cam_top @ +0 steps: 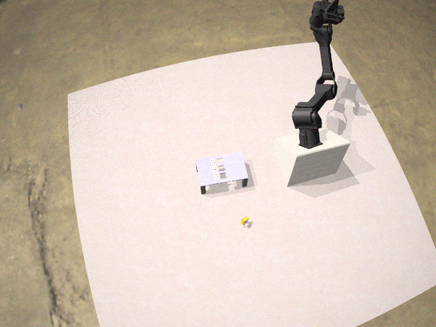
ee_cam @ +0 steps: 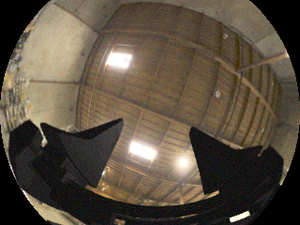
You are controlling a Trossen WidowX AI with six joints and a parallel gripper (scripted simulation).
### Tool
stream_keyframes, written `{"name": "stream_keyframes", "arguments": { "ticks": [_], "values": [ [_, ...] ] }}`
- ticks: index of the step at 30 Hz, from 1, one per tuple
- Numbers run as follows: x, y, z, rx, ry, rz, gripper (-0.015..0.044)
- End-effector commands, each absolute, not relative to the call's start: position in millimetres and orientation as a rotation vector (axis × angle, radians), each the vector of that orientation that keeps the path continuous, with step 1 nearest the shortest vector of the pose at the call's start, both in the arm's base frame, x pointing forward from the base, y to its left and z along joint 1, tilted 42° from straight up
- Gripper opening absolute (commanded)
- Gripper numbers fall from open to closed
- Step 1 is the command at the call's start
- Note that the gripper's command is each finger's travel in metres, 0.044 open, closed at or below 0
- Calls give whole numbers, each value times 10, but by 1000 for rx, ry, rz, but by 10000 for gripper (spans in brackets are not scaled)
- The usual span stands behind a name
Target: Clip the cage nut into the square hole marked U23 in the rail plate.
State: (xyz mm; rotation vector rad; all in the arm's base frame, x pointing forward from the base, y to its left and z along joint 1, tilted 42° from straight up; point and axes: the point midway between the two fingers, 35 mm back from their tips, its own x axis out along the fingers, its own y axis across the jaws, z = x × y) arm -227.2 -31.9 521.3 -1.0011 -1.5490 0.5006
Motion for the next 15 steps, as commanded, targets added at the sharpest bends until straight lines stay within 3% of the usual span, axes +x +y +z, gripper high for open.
{"name": "stream_keyframes", "arguments": {
  "ticks": [1,15],
  "values": [
    [-2247,-306,5225,-999,-1541,506,426],
    [-348,689,5602,-806,-898,803,440]
  ]
}}
